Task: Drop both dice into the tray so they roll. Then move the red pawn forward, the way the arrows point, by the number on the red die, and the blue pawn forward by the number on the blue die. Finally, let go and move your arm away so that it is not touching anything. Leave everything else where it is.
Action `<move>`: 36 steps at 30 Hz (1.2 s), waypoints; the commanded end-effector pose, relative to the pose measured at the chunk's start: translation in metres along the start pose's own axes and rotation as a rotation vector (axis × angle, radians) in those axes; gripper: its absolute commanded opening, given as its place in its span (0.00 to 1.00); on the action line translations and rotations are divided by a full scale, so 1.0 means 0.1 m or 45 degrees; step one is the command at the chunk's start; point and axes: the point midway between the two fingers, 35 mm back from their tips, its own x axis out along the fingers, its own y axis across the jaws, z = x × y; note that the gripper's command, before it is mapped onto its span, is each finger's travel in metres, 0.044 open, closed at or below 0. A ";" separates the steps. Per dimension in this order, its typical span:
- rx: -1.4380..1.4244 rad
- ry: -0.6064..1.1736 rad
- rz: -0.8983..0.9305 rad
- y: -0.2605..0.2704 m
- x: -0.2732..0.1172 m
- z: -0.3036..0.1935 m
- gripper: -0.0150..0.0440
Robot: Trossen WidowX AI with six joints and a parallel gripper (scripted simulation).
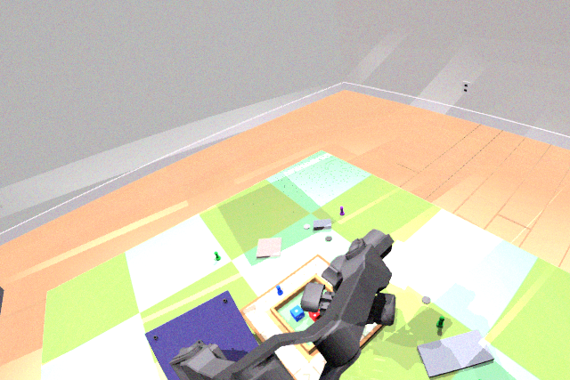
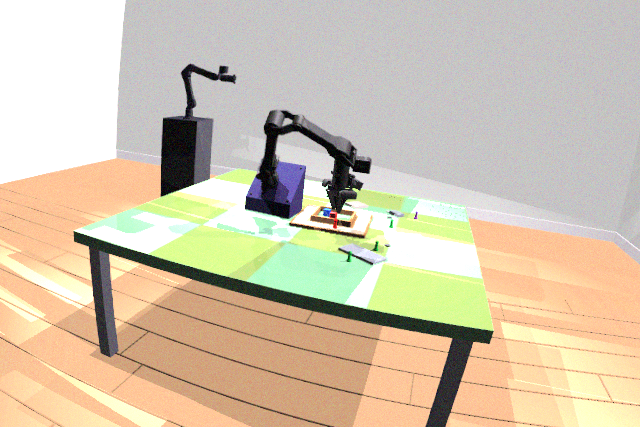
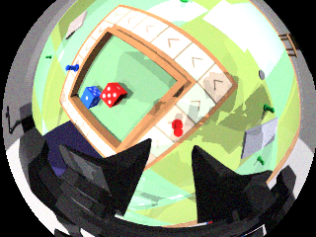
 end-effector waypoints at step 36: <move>0.028 -0.005 -0.017 -0.07 0.54 0.00 0.55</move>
